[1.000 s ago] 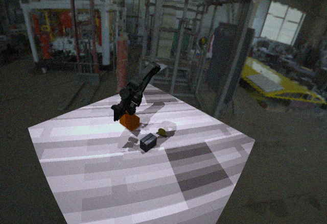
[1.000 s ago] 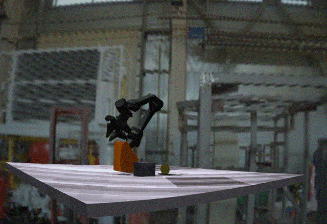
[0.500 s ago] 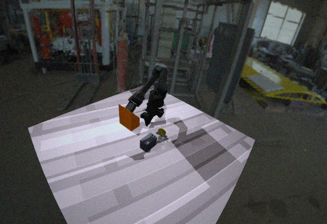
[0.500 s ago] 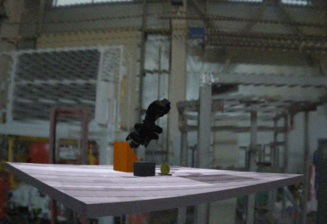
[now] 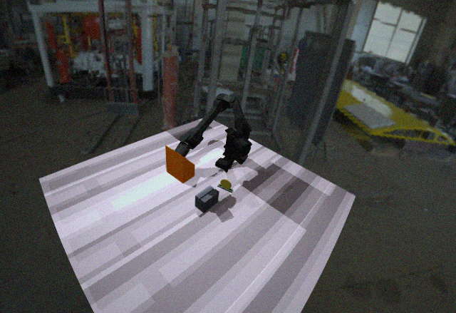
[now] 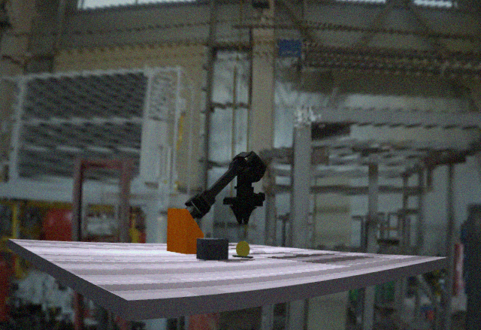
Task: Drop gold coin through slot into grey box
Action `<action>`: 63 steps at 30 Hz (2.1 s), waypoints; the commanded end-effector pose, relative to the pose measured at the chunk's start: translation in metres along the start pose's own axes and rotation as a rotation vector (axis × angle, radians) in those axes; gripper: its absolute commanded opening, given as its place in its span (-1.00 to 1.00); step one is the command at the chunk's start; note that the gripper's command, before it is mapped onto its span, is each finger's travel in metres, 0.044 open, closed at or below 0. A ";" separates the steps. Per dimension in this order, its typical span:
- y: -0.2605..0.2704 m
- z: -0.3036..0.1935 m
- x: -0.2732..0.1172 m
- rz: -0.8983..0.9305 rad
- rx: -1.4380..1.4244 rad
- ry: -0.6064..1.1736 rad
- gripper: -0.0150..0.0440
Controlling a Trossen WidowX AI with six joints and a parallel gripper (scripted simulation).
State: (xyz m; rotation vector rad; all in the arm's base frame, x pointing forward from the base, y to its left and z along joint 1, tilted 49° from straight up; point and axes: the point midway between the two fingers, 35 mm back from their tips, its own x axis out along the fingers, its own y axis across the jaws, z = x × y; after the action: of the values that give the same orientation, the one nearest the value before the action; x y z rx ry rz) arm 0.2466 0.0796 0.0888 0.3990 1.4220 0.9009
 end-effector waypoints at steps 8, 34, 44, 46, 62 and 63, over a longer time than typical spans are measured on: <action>0.003 0.002 0.043 0.013 0.007 0.001 0.05; 0.001 0.004 0.083 0.009 0.006 0.001 0.05; 0.001 0.004 0.099 0.011 0.006 0.001 0.05; 0.002 0.003 0.102 0.012 0.006 0.001 0.05; 0.004 0.001 0.118 0.017 0.007 0.000 -0.30; 0.004 0.001 0.118 0.017 0.007 0.000 -0.39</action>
State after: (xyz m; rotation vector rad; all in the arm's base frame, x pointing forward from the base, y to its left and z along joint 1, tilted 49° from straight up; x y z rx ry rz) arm 0.2358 0.1681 0.0124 0.4080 1.4214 0.9107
